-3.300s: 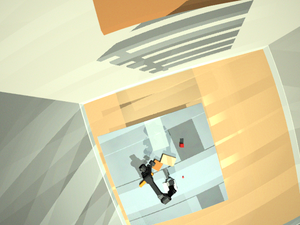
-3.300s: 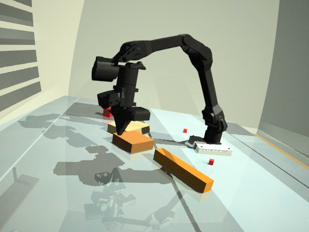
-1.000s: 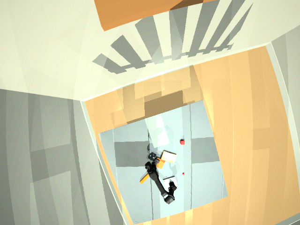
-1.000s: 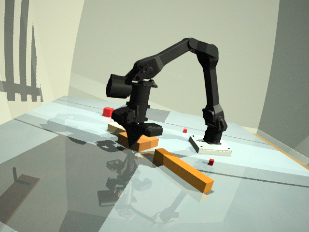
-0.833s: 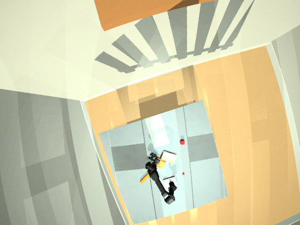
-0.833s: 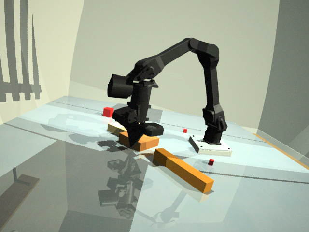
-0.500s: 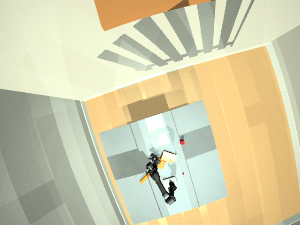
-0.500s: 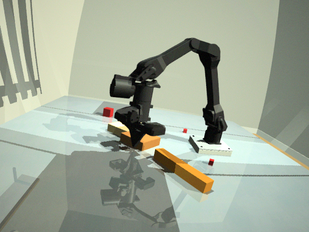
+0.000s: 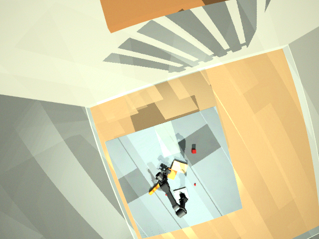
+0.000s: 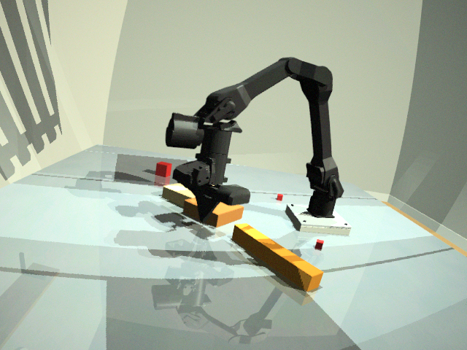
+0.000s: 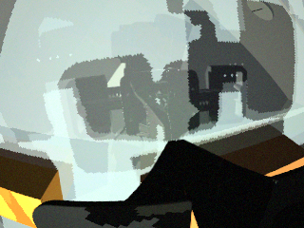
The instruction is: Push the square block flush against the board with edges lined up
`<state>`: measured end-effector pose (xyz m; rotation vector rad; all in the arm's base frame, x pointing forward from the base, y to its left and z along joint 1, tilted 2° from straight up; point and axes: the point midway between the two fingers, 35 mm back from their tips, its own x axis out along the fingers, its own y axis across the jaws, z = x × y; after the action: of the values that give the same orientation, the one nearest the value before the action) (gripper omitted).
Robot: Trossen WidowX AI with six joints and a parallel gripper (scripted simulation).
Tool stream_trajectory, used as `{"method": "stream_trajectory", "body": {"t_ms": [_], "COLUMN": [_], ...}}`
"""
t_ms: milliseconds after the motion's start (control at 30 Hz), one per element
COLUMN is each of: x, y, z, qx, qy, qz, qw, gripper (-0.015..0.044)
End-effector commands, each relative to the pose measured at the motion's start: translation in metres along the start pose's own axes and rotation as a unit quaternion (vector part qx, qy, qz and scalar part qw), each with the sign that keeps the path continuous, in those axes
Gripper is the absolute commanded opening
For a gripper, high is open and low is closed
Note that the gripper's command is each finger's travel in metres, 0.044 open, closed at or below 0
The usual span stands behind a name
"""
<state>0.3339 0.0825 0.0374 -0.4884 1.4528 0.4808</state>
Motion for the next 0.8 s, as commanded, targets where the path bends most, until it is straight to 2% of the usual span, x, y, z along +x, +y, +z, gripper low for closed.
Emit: {"method": "stream_trajectory", "body": {"t_ms": [0,767], "x": [0.002,-0.002], "y": [0.000,0.000], "z": [0.006,0.038], "qx": [0.001,-0.001], "qy": [0.003,-0.002], "qz": [0.000,0.000], "qw": [1.000,1.000], "gripper": [0.0000,0.0000]}}
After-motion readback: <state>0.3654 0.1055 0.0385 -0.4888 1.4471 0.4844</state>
